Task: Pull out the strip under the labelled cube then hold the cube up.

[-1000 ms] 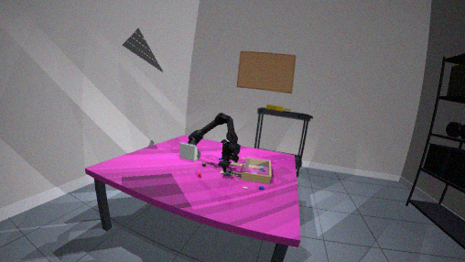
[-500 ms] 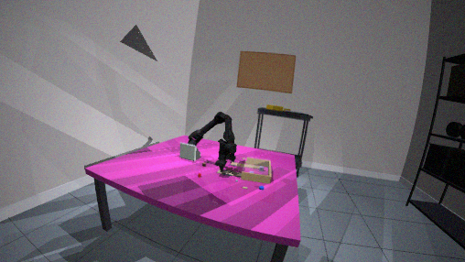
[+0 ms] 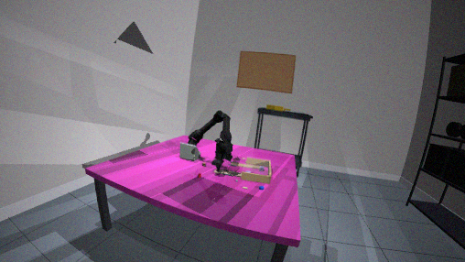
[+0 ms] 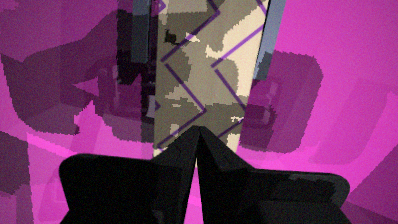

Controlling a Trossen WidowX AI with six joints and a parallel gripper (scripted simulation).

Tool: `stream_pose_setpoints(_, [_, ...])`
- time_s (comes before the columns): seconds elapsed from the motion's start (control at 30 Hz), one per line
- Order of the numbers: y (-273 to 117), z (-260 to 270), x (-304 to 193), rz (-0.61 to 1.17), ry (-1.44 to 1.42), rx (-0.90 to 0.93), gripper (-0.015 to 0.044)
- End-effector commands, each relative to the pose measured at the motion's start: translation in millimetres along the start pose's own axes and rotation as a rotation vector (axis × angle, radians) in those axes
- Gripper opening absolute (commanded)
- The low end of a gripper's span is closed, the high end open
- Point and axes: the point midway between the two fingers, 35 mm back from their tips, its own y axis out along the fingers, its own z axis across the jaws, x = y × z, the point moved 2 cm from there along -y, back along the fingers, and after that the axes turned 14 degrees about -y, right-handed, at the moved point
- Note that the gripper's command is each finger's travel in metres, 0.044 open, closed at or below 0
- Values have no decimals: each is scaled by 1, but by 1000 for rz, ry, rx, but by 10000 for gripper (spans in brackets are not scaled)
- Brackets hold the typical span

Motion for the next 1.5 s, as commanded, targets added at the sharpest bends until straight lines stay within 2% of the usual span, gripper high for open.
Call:
stream_pose_setpoints(0.0, [6, 5, -13, 22, 8, 13, 0])
stream_pose_setpoints(1.47, [4, 22, -77, 25, 10, 12, 0])
